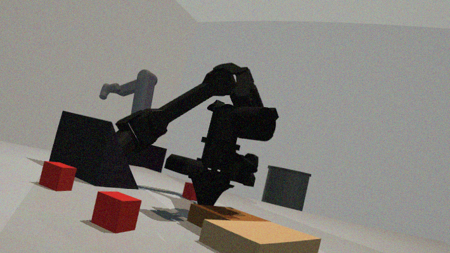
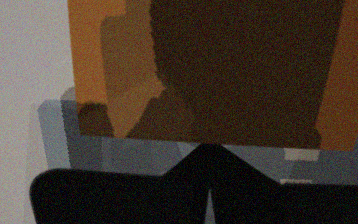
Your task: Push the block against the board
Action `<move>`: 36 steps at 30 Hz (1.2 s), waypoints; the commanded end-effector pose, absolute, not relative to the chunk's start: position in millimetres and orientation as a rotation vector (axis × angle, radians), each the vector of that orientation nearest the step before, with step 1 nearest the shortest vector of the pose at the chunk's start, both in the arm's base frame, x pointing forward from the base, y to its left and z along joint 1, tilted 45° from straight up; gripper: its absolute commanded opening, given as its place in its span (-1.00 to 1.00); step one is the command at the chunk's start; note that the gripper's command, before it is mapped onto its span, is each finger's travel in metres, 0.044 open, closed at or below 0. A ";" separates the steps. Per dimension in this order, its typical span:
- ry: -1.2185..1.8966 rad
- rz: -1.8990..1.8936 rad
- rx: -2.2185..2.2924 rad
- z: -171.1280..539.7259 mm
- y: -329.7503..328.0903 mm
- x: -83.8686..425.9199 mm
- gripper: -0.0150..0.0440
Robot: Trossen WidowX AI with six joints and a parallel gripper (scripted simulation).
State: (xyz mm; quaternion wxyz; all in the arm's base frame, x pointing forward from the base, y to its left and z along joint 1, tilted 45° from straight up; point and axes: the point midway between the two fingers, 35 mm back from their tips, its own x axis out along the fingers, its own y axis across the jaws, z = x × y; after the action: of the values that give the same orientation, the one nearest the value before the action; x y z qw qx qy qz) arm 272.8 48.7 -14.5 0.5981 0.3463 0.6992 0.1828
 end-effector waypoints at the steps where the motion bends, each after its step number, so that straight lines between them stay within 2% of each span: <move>1: 1.616 0.422 0.805 -10.9 50.0 267.6 -0.49; 22: 1.618 0.422 0.806 -5.2 56.6 234.7 -0.49; 28: 1.619 0.420 0.804 30.5 17.6 239.7 -0.49; 36: 1.603 0.454 0.780 29.6 18.0 243.9 -0.49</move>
State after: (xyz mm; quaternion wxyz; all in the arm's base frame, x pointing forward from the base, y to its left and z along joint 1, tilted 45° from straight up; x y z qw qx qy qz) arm 240.3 18.3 29.2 0.5989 0.3481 0.6973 0.1840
